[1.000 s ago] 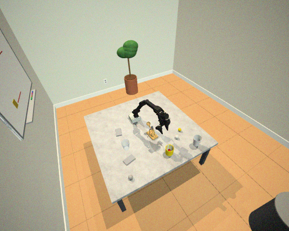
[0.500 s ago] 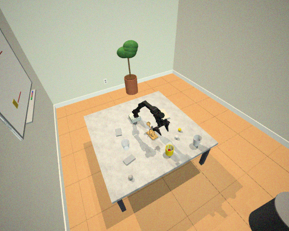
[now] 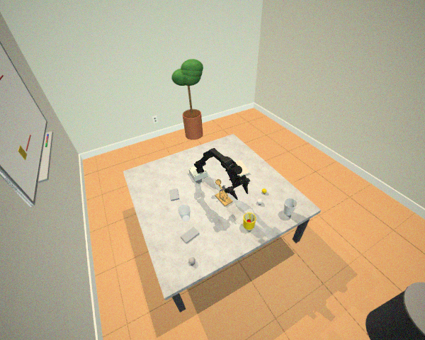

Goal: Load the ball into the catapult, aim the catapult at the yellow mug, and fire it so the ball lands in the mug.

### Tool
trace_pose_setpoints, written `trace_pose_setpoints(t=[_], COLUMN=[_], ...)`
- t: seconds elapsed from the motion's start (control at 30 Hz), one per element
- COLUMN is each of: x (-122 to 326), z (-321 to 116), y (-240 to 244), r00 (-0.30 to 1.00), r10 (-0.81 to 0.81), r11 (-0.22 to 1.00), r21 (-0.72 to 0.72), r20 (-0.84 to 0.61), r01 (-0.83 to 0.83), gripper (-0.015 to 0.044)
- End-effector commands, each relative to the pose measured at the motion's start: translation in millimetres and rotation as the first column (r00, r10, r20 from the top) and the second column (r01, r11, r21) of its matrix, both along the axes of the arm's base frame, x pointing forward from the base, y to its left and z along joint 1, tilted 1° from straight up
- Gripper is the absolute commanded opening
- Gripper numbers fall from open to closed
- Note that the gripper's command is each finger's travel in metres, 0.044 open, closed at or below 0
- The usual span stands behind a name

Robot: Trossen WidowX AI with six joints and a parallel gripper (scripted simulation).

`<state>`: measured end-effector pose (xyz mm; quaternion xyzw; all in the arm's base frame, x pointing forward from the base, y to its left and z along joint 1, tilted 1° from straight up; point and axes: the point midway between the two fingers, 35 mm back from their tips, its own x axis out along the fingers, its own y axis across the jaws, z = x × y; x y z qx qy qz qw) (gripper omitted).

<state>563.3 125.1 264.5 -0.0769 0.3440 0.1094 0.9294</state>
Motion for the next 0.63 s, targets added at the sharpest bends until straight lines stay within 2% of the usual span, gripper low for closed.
trace_pose_setpoints(t=[0.0, 0.6], x=[0.8, 0.0], z=[4.4, 0.0], y=[0.7, 0.0], r00=[1.0, 1.0], r10=[-0.001, 0.0], r11=[1.0, 1.0], r21=[0.01, 0.0], r20=[0.011, 0.0], r01=[0.001, 0.0], gripper=[0.044, 0.044])
